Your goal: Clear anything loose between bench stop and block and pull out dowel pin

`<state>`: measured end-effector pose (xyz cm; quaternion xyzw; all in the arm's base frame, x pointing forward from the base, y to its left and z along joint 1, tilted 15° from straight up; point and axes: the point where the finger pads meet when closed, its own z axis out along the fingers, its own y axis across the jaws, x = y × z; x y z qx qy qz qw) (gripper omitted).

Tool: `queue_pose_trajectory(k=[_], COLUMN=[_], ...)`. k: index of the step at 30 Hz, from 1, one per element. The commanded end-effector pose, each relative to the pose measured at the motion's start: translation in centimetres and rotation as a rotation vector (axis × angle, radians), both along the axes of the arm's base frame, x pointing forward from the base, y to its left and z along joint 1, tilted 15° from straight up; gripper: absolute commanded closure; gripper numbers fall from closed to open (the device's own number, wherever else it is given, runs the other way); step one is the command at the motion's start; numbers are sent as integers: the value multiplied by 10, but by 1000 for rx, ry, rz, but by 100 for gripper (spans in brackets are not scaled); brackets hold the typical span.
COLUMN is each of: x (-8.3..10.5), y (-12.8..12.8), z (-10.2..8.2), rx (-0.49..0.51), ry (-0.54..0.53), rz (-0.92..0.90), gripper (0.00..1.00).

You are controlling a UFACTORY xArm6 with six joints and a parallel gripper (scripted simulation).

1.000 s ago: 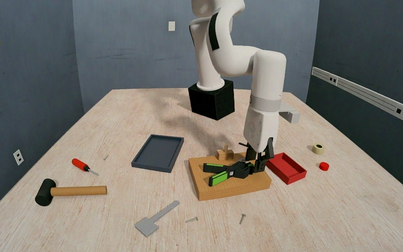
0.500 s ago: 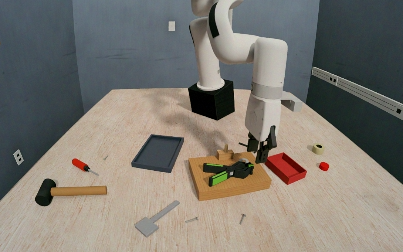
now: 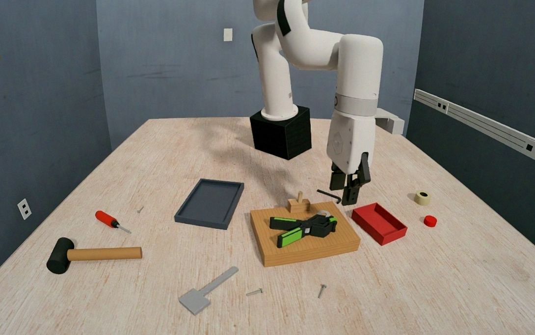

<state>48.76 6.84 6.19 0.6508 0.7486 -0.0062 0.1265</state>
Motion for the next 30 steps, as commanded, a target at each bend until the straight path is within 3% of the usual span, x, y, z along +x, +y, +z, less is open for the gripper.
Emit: queue_pose_trajectory(k=[1, 22, 24, 29, 30], x=[0, 0, 2, 13, 13], y=[1, 1, -9, -81, -81], z=[6, 8, 10, 18, 18], rx=[1, 1, 1, 1, 1], ry=[-4, -4, -3, -4, -4], rz=[1, 1, 0, 0, 0], gripper=[45, 45, 45, 45, 45])
